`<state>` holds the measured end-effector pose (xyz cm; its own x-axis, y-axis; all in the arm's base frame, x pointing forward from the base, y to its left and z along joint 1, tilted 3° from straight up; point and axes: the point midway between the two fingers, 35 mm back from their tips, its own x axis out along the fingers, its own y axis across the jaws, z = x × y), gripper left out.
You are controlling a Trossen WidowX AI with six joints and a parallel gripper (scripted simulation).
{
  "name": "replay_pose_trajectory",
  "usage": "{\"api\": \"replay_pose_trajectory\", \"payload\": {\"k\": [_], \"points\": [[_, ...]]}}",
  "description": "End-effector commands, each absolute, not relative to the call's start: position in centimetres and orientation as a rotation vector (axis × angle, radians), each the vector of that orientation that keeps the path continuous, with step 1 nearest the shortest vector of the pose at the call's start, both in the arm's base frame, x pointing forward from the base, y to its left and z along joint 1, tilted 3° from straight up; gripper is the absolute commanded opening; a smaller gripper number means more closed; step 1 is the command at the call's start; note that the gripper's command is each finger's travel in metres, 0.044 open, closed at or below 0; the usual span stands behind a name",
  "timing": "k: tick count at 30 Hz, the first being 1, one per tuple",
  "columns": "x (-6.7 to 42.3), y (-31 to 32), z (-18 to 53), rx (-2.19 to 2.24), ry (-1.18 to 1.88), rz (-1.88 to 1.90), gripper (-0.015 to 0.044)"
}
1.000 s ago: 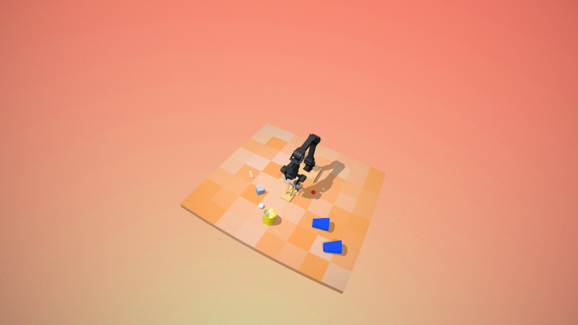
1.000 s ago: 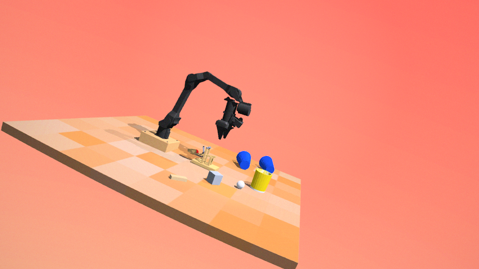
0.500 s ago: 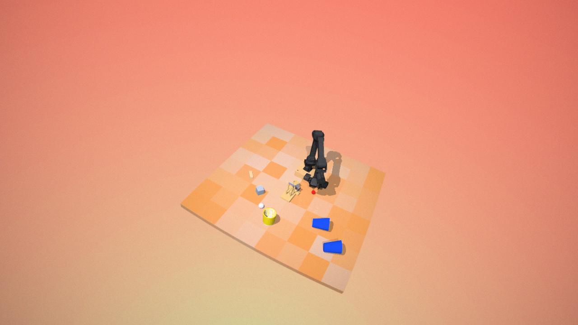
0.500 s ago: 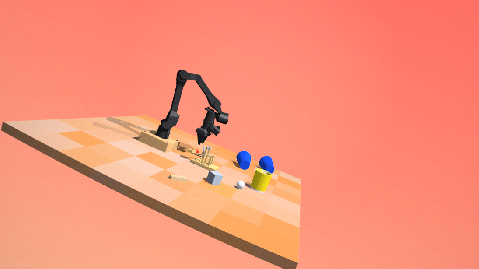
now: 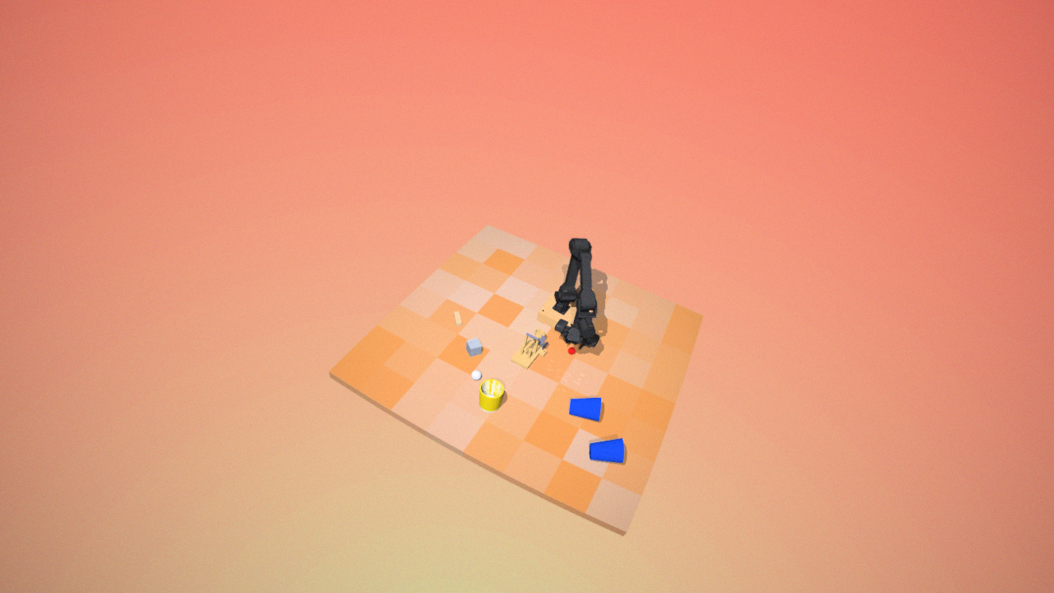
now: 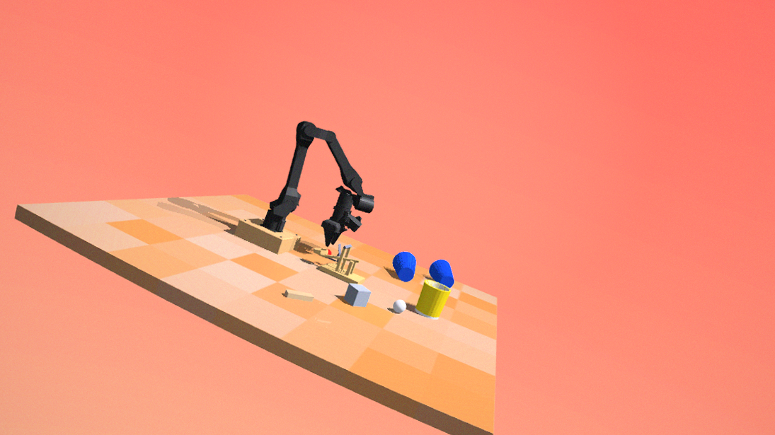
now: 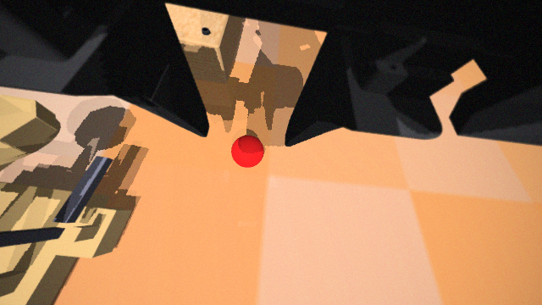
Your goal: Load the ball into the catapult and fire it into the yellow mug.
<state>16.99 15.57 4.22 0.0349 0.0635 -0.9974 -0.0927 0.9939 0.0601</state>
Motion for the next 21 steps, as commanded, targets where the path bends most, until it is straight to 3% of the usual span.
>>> {"api": "replay_pose_trajectory", "payload": {"k": [1, 21], "points": [[17.0, 15.6, 3.6, -0.022, 1.531, 0.113, 0.0300], [17.1, 15.7, 0.5, -0.022, 1.531, 0.113, 0.0300]]}}
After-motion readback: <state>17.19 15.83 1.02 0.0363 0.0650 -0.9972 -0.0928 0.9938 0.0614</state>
